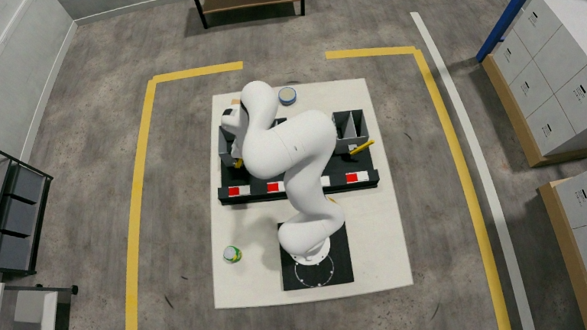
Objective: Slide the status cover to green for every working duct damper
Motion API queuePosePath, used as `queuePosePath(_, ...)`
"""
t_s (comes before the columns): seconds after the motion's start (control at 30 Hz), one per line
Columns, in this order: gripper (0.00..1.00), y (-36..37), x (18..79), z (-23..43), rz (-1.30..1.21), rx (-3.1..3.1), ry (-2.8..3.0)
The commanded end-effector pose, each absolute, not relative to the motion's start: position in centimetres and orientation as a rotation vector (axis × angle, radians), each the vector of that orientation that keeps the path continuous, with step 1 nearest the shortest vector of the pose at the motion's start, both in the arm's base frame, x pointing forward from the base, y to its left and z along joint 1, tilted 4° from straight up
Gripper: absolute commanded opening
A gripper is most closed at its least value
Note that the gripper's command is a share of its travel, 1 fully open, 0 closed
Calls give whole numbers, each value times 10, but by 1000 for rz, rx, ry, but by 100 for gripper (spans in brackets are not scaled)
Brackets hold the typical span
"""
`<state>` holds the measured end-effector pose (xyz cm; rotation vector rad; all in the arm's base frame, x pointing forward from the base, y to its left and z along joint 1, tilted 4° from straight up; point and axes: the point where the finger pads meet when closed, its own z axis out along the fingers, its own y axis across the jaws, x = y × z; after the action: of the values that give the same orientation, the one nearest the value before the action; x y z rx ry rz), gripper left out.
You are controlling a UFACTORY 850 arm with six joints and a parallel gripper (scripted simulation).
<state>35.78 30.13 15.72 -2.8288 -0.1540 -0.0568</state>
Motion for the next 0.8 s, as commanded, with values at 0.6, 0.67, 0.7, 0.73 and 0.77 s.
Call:
queuePosePath(0.6,19,317,357,161,-66,-2989,-157)
queuePosePath(0.67,19,318,356,162,-67,-3004,-157)
queuePosePath(0.7,19,319,356,162,-68,-3012,-157)
queuePosePath(0.73,19,319,356,162,-68,-3012,-157)
queuePosePath(0.77,19,319,356,162,-68,-3012,-157)
